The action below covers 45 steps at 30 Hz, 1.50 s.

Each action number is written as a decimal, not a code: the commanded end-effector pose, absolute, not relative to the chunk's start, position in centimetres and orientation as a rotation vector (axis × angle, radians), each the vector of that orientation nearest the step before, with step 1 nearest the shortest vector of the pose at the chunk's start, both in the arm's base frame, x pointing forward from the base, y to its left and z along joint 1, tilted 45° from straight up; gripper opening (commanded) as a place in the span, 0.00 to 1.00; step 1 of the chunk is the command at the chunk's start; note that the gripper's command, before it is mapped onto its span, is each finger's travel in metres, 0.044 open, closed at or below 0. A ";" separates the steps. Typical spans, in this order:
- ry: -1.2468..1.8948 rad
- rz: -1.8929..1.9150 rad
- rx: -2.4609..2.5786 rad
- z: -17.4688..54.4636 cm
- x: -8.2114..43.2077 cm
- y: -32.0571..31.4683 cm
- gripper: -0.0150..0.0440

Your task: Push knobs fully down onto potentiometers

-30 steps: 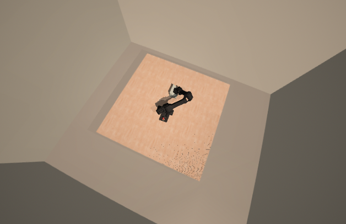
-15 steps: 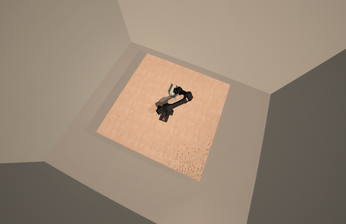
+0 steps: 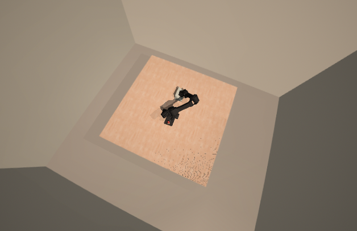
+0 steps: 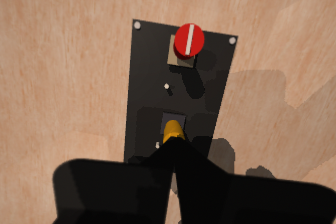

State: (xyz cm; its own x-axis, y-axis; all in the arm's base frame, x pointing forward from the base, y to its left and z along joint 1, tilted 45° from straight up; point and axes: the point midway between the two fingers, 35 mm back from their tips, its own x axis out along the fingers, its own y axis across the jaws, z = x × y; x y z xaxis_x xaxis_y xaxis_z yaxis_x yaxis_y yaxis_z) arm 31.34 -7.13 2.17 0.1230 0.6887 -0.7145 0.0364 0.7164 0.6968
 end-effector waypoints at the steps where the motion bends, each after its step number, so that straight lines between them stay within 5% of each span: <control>1: 1.391 0.549 0.653 1.5 31.5 -6.3 0.25; 36: 1.392 0.548 0.652 3.6 31.2 -8.4 0.25; 44: 1.397 0.550 0.662 3.2 31.1 -7.9 0.61; 45: 1.397 0.549 0.662 3.3 31.1 -8.0 0.57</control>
State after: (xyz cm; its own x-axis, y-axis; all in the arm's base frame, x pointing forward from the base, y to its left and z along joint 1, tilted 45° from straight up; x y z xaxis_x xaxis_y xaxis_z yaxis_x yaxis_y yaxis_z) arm 31.06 -7.95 3.28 0.1039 0.7021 -0.7045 0.0324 0.7055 0.7080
